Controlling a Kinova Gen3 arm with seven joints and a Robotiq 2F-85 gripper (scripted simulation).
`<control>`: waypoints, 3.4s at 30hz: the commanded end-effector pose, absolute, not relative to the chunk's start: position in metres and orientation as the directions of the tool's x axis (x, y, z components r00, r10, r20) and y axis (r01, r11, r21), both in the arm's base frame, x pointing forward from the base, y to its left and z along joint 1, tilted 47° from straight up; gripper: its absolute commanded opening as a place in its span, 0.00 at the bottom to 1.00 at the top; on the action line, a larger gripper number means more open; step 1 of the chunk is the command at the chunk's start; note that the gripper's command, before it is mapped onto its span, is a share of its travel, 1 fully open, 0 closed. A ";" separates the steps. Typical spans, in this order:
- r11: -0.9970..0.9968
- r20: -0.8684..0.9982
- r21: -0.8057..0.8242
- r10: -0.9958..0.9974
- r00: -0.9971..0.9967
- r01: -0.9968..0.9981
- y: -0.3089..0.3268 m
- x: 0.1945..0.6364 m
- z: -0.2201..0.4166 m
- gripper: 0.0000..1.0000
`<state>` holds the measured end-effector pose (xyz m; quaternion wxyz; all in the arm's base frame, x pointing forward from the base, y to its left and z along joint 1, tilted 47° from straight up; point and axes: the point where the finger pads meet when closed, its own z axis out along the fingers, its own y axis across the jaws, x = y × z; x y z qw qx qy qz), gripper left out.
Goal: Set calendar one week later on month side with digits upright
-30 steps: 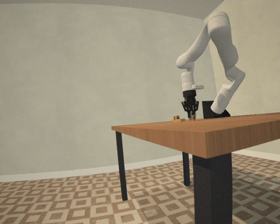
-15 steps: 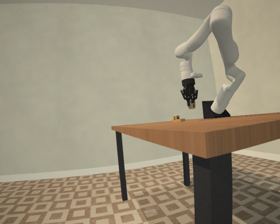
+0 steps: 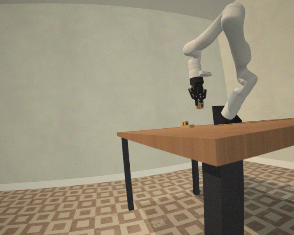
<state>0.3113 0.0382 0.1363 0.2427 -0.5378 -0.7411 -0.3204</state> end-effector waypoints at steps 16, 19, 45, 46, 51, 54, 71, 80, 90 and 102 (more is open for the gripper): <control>0.209 0.706 0.209 0.644 -0.295 0.955 -0.028 0.338 0.080 0.26; 0.209 0.706 0.209 0.644 -0.295 0.955 -0.028 0.338 0.080 0.26; 0.209 0.706 0.208 0.644 -0.295 0.955 0.005 0.338 0.050 0.26; 0.209 0.706 0.208 0.644 -0.295 0.955 0.007 0.338 0.048 0.26; 0.209 0.706 0.208 0.644 -0.295 0.955 0.013 0.338 0.042 0.26; 0.209 0.706 0.208 0.644 -0.295 0.955 0.017 0.338 0.039 0.26; 0.209 0.706 0.208 0.644 -0.295 0.955 0.020 0.338 0.035 0.26; 0.209 0.706 0.208 0.644 -0.295 0.955 0.020 0.338 0.035 0.26; 0.209 0.706 0.208 0.644 -0.295 0.955 0.020 0.338 0.035 0.26; 0.209 0.706 0.208 0.644 -0.295 0.955 0.020 0.338 0.035 0.26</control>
